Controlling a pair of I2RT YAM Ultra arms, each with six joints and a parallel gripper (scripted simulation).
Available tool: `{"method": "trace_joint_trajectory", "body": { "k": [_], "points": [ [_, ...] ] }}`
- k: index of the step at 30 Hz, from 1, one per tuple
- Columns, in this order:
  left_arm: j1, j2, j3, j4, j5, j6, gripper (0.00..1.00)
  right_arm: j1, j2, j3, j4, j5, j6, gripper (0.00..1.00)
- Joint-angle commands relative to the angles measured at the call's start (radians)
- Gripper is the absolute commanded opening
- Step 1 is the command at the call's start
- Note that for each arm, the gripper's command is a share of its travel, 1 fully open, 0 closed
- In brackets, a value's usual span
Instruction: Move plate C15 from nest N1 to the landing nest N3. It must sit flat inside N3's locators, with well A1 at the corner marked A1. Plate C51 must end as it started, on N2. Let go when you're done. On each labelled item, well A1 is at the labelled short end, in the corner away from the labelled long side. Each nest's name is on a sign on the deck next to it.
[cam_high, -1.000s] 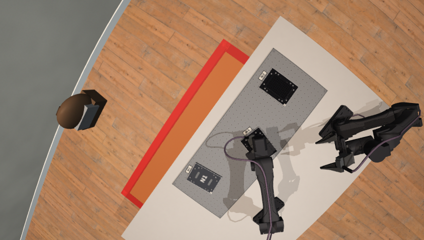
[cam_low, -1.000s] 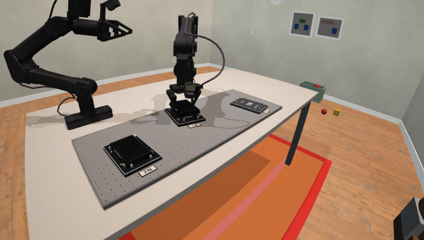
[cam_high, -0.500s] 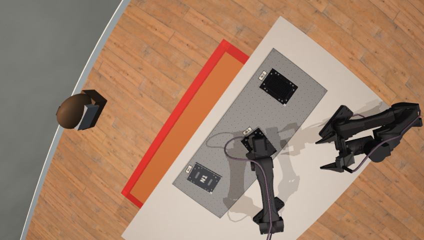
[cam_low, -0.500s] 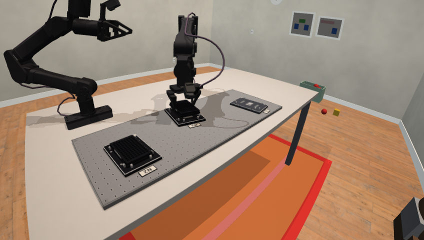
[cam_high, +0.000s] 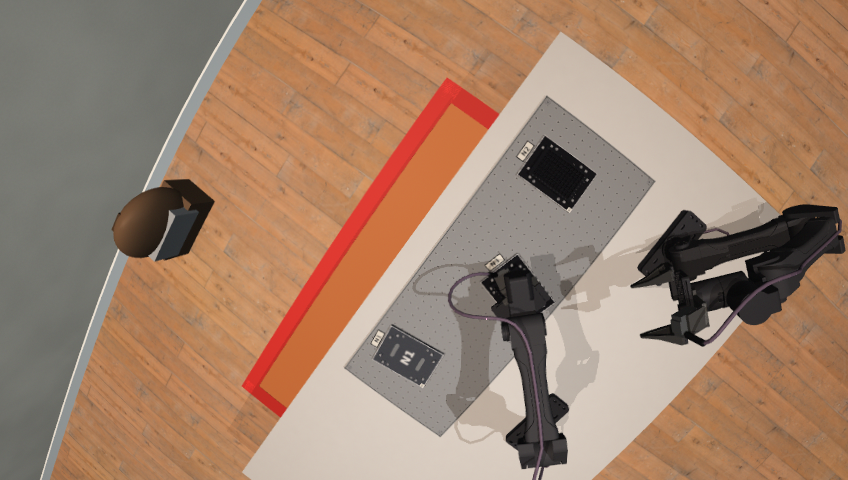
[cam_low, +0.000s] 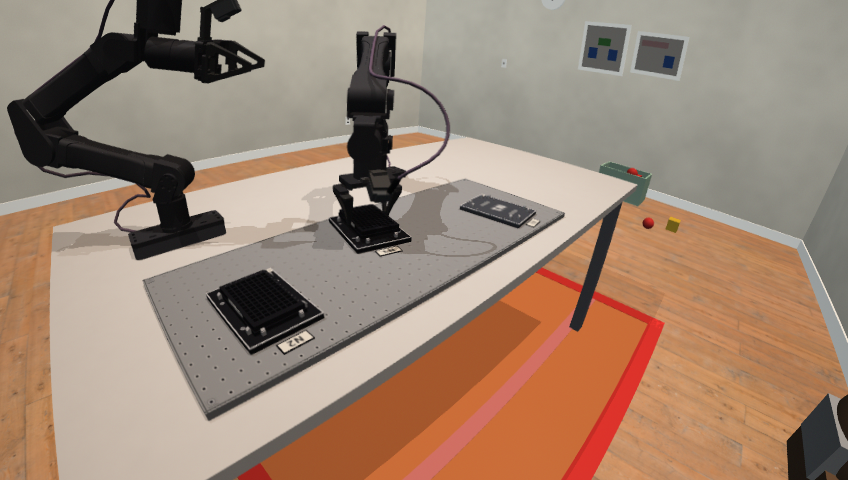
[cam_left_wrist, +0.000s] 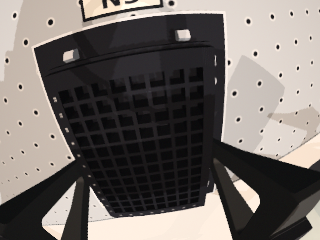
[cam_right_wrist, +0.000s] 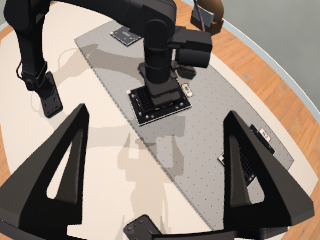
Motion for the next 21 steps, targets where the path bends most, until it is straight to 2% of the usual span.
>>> {"method": "trace_joint_trajectory", "body": {
  "k": [1,12,17,19,21],
  "points": [
    [0.001,0.005,-0.028,0.059,0.003,0.000,0.81,-0.006,-0.013,0.018,-0.022,-0.005,0.002,1.00],
    [0.004,0.020,-0.064,0.072,0.003,0.000,0.81,-0.006,-0.013,0.018,-0.022,-0.005,0.002,1.00],
    [0.003,0.010,-0.032,0.051,0.003,-0.001,0.81,-0.006,-0.013,0.018,-0.022,-0.005,0.002,1.00],
    [0.003,0.010,-0.032,0.051,0.003,-0.001,1.00,-0.006,-0.013,0.018,-0.022,-0.005,0.002,1.00],
    [0.008,0.003,-0.028,0.049,0.002,0.005,1.00,-0.006,-0.013,0.018,-0.022,-0.005,0.002,1.00]
  ]
}}
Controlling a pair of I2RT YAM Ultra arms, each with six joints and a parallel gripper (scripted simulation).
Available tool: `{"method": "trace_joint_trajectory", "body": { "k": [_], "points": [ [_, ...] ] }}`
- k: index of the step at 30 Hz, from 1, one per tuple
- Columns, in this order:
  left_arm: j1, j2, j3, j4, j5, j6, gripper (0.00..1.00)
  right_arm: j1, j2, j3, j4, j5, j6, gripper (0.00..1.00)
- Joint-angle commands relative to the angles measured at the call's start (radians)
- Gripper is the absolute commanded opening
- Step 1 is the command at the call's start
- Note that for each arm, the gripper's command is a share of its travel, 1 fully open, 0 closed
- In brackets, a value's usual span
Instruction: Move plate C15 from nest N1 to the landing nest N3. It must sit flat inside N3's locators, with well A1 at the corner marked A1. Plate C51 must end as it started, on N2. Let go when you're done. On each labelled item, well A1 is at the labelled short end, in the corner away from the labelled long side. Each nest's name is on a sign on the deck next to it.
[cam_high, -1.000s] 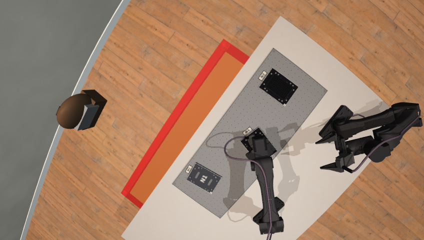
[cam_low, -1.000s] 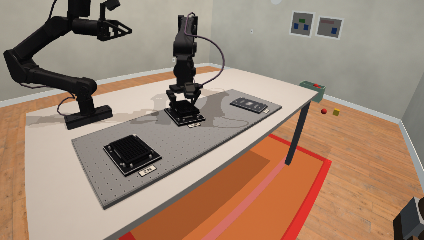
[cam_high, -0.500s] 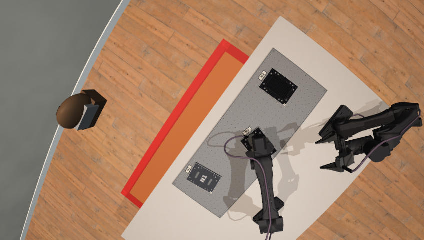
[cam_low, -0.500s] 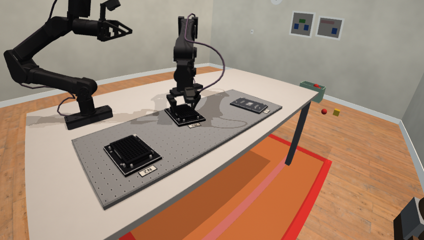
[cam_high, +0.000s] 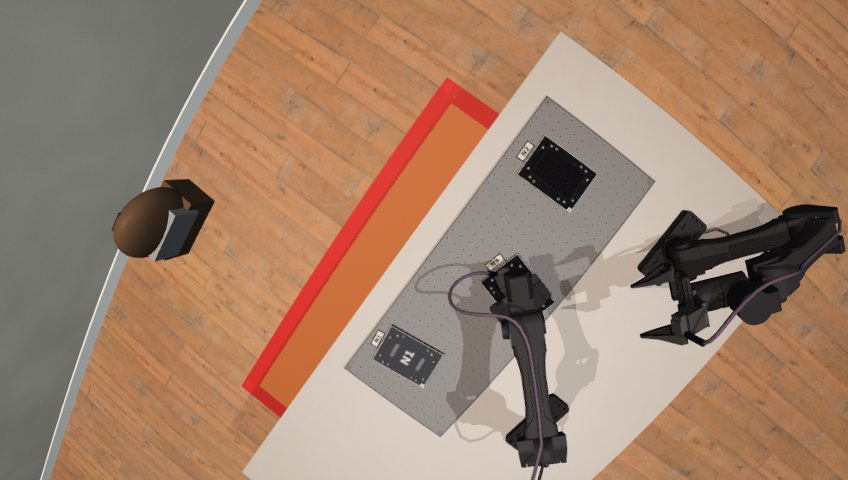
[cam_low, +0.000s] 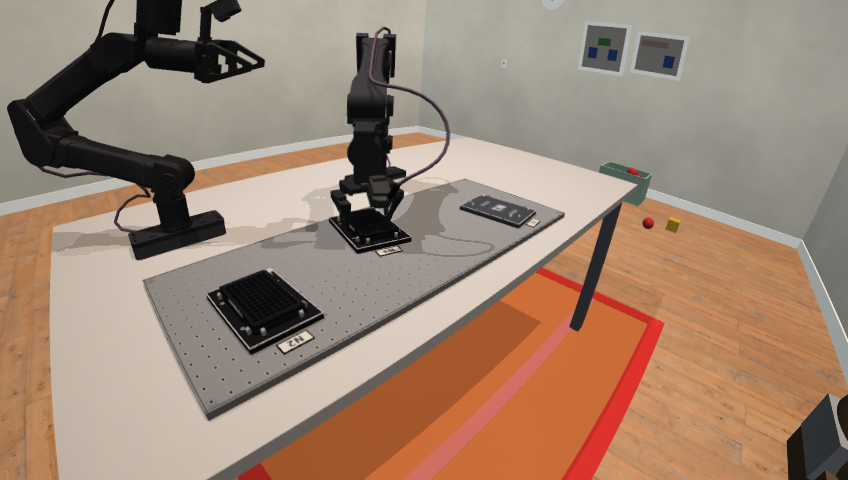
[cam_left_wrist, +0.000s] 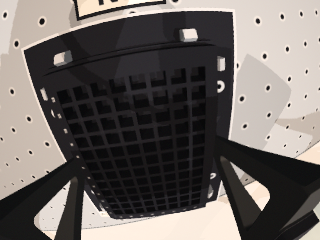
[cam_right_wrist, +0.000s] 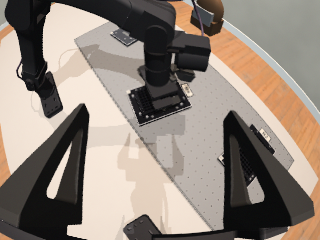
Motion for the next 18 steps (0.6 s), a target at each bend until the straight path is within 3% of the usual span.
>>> {"method": "trace_joint_trajectory", "body": {
  "k": [1,18],
  "points": [
    [0.010,-0.015,0.004,0.008,0.002,0.008,1.00,-0.006,-0.013,0.018,-0.022,-0.005,0.002,1.00],
    [0.007,-0.066,0.066,-0.069,0.001,0.013,1.00,-0.006,-0.013,0.018,-0.022,-0.005,0.002,1.00]
  ]
}}
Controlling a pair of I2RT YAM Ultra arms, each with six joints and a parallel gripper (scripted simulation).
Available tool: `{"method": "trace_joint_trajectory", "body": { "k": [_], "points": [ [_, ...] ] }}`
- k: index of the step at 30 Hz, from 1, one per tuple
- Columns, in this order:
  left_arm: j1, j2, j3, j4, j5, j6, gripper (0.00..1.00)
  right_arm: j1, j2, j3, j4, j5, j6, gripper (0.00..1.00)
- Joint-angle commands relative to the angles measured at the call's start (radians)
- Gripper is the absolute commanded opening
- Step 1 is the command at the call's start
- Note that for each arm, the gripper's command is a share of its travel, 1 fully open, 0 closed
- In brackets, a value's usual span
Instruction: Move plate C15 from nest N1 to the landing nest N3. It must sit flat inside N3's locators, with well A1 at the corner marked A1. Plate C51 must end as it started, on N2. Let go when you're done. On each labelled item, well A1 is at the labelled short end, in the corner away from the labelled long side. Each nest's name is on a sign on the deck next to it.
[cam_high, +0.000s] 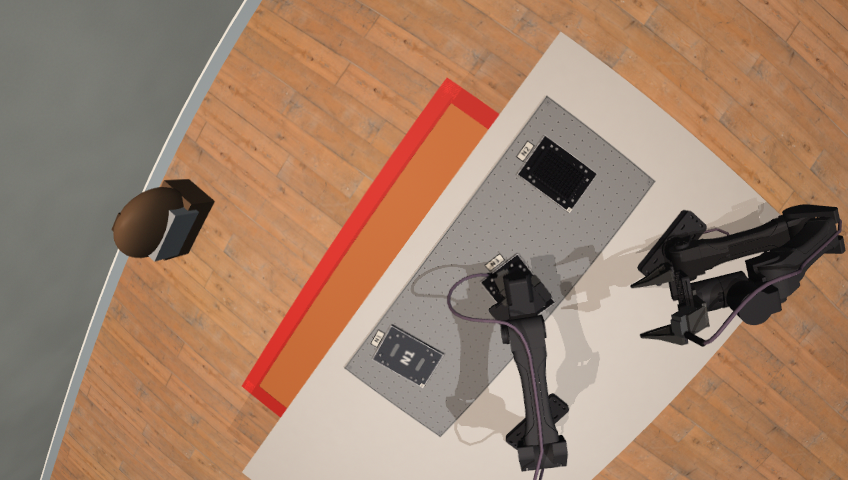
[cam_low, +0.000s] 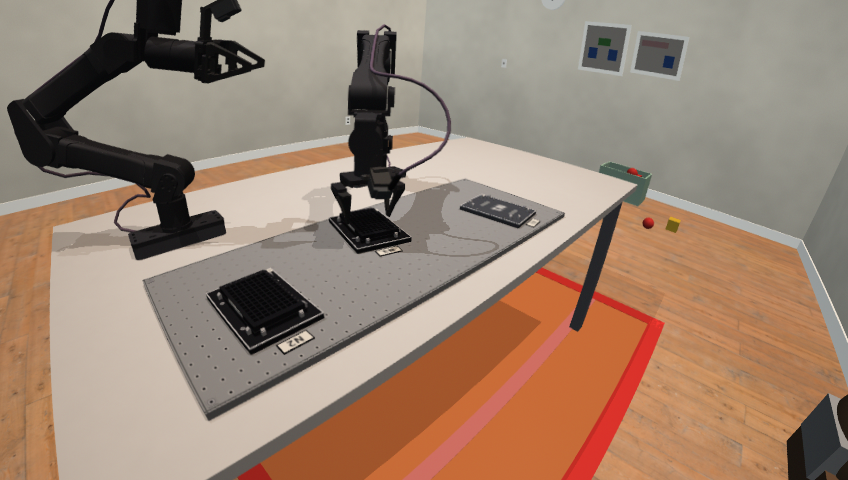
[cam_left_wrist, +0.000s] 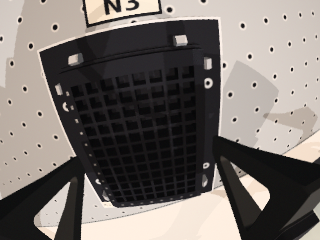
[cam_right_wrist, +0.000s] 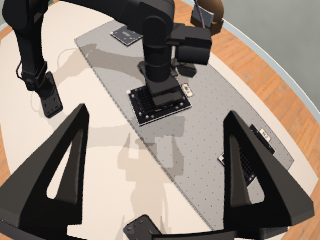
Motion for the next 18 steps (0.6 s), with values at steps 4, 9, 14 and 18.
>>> {"method": "trace_joint_trajectory", "body": {
  "k": [4,9,14,18],
  "points": [
    [0.004,-0.039,0.056,-0.056,0.001,0.006,1.00,-0.006,-0.013,0.018,-0.022,-0.005,0.002,1.00],
    [-0.015,-0.046,0.108,-0.112,0.003,-0.016,1.00,-0.006,-0.013,0.018,-0.022,-0.005,0.002,1.00],
    [-0.007,-0.039,0.193,-0.210,0.003,-0.008,1.00,-0.006,-0.013,0.018,-0.022,-0.005,0.002,1.00],
    [-0.004,-0.009,0.183,-0.209,0.002,-0.007,1.00,-0.006,-0.013,0.018,-0.022,-0.005,0.002,1.00]
  ]
}}
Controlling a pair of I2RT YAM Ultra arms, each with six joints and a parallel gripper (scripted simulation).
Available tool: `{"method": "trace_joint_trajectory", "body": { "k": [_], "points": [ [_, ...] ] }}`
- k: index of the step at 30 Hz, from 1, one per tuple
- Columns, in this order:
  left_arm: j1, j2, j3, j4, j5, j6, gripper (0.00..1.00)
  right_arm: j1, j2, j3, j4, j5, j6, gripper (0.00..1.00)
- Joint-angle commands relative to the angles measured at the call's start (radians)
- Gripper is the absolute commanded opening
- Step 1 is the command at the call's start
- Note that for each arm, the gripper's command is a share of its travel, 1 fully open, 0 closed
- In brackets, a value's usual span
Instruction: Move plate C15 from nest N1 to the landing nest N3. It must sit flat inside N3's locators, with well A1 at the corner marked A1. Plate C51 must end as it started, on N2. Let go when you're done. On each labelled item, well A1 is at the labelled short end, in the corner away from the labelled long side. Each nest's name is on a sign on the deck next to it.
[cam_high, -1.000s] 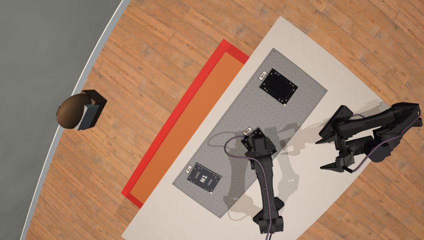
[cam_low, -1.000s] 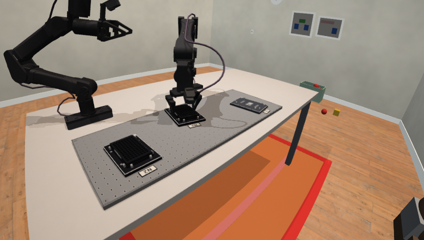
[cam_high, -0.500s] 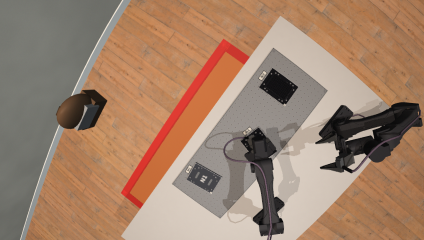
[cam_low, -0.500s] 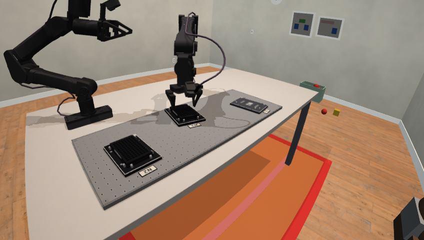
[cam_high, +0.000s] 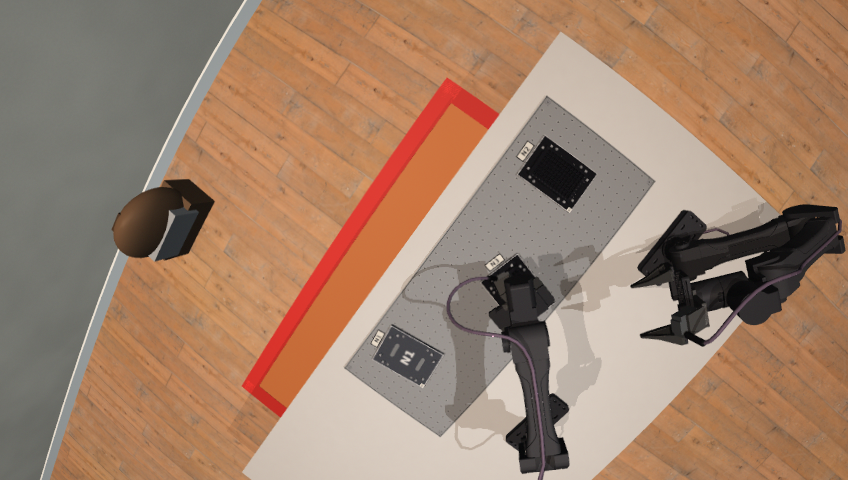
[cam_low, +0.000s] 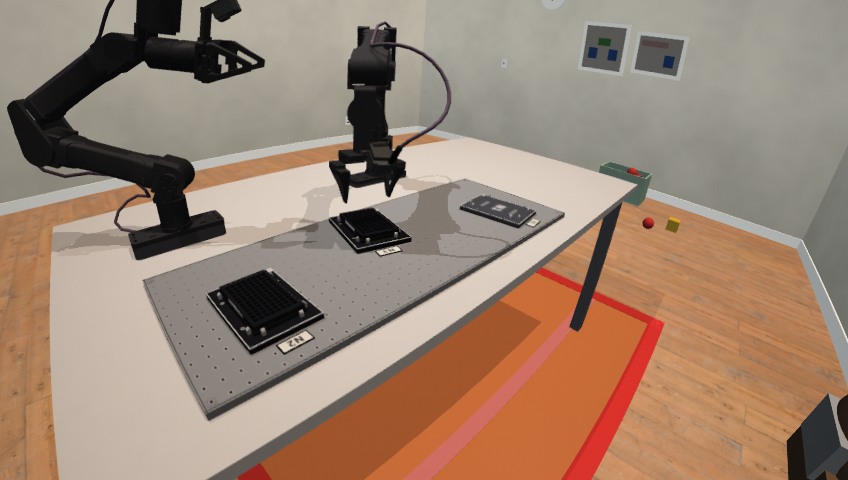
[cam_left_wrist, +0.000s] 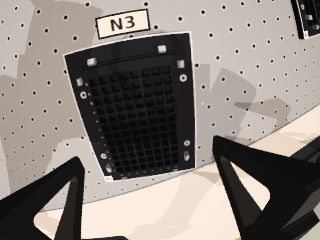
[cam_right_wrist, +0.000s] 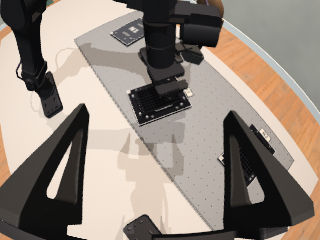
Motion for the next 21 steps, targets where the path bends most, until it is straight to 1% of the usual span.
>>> {"method": "trace_joint_trajectory", "body": {
  "k": [1,5,9,12,19,21],
  "points": [
    [-0.001,0.009,0.016,-0.046,0.002,-0.001,1.00,-0.006,-0.013,0.018,-0.022,-0.005,0.002,1.00],
    [-0.001,0.001,0.013,-0.040,-0.003,0.004,1.00,-0.006,-0.013,0.018,-0.022,-0.005,0.002,1.00],
    [-0.011,-0.034,-0.028,0.056,-0.035,0.046,1.00,-0.006,-0.013,0.018,-0.022,-0.005,0.002,1.00],
    [-0.018,-0.096,-0.102,0.148,-0.065,0.094,1.00,-0.006,-0.013,0.018,-0.022,-0.005,0.002,1.00],
    [-0.037,-0.312,-0.368,0.365,-0.113,0.214,1.00,-0.006,-0.013,0.018,-0.022,-0.005,0.002,1.00],
    [-0.037,-0.312,-0.368,0.365,-0.113,0.214,1.00,-0.006,-0.013,0.018,-0.022,-0.005,0.002,1.00]
  ]
}}
